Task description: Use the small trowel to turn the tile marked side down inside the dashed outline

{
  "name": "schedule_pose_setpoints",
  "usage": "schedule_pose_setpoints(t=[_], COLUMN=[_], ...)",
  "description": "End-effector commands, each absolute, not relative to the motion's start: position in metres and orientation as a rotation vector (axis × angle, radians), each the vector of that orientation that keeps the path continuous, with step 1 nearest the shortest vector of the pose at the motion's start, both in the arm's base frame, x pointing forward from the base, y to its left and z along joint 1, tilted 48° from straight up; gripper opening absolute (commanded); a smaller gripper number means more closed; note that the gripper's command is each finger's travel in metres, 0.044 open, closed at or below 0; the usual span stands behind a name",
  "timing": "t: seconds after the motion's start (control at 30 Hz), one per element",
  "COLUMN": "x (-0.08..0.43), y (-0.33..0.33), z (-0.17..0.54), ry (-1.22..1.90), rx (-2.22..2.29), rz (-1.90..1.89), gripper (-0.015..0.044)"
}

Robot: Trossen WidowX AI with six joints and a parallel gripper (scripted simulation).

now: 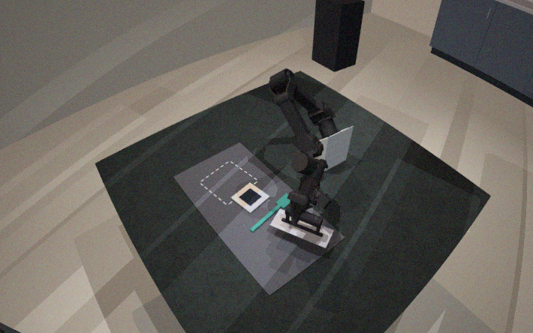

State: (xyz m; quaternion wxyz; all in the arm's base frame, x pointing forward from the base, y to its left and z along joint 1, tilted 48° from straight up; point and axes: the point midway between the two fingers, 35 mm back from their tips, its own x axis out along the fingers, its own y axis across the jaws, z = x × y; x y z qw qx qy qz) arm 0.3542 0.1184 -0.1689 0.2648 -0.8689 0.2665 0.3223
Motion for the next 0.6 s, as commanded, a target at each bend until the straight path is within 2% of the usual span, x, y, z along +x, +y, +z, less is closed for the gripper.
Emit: schedule_pose_setpoints(t=[0.0, 0.57], x=[0.358, 0.358], y=[0.116, 0.051], z=[-0.159, -0.107], ry=[0.717, 0.801], rx=[-2.329, -2.200], rz=[0.830, 0.593], gripper=[0.0000, 0.0000])
